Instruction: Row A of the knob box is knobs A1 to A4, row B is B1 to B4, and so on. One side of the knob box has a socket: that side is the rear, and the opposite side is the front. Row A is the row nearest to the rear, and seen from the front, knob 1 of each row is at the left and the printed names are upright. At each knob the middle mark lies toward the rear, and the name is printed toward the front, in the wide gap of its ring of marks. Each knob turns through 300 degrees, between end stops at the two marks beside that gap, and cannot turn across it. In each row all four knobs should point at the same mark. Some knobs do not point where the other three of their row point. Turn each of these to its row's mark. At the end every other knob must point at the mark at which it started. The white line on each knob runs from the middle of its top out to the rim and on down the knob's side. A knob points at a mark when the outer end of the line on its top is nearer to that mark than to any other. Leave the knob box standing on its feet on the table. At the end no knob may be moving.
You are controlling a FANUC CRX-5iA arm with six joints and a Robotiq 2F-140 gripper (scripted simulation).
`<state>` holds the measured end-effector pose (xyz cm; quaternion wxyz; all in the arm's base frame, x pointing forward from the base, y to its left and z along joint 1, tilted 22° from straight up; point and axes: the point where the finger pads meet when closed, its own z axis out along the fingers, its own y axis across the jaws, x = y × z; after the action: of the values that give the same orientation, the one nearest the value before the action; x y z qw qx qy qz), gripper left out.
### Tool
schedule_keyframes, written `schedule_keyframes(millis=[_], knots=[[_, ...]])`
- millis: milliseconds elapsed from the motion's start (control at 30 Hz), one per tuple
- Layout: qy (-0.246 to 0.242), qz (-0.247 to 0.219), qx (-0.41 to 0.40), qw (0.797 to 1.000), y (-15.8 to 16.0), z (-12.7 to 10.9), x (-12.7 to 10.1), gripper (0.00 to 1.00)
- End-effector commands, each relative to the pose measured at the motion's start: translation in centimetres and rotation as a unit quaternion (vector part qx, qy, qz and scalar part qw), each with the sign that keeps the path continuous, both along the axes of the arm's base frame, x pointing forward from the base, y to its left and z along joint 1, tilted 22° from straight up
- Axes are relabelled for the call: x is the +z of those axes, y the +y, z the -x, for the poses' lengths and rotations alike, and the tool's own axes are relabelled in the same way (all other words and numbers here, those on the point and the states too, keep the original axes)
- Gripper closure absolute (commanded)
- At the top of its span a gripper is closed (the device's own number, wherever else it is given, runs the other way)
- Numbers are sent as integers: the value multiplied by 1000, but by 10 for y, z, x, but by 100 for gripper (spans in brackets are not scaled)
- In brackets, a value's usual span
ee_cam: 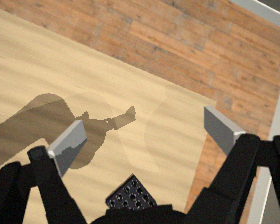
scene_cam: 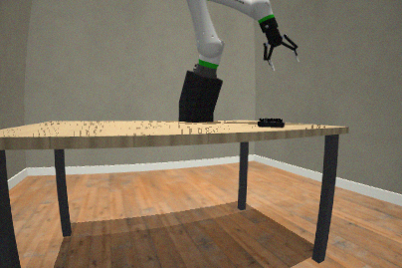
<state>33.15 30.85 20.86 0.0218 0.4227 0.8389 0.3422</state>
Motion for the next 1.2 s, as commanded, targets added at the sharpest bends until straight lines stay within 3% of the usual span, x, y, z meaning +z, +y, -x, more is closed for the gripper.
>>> schedule_keyframes(millis=[0,667,1167], knots=[[0,0,0,1000,0,0,0,0],[5,-2,-9,1000,-1,-2,-1,0],[111,-39,-203,972,-18,-42,-32,0]])
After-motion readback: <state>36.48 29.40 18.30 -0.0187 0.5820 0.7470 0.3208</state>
